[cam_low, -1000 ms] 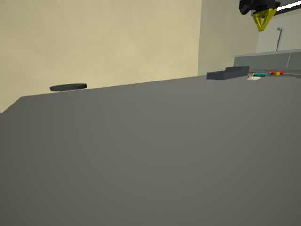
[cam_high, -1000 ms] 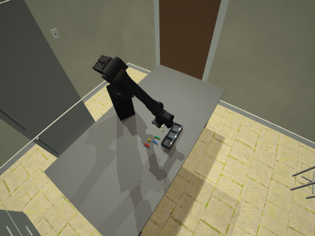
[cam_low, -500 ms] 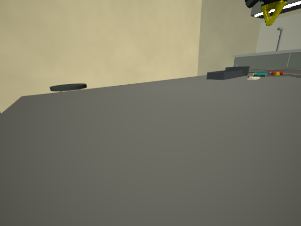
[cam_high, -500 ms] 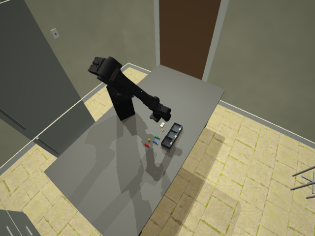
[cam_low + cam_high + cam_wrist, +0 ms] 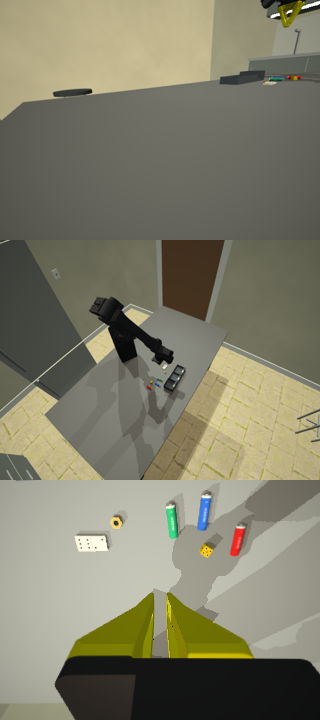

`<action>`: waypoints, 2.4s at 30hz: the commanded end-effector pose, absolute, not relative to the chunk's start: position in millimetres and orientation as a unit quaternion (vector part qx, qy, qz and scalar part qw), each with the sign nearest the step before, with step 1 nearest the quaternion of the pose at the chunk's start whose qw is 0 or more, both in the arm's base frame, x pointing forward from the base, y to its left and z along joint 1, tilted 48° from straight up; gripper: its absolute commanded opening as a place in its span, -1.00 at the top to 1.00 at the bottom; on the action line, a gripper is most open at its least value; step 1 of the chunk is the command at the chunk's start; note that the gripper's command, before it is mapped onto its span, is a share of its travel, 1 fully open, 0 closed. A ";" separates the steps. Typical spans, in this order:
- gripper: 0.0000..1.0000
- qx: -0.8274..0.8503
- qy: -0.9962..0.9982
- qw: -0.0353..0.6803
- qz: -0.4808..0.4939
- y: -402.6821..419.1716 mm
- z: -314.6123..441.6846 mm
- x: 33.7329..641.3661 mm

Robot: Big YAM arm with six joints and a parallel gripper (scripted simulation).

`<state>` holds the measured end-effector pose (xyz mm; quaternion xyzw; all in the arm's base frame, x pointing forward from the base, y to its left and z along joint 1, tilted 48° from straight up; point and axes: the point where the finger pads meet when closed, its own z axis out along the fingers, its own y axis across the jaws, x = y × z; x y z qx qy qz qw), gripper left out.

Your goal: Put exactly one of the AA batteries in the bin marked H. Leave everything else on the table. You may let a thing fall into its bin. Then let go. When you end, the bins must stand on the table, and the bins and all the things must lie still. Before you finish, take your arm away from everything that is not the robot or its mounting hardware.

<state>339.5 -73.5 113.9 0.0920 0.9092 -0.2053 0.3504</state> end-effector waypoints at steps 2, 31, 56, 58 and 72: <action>0.81 0.097 0.904 0.361 -0.207 -79.4 129.2 344.6; 0.81 0.100 0.903 0.364 -0.207 -82.6 133.3 345.6; 0.81 0.067 0.907 0.352 -0.220 -130.4 117.3 444.6; 0.81 0.067 0.907 0.352 -0.220 -137.6 115.9 459.4; 0.81 0.067 0.906 0.355 -0.222 -159.4 121.3 498.6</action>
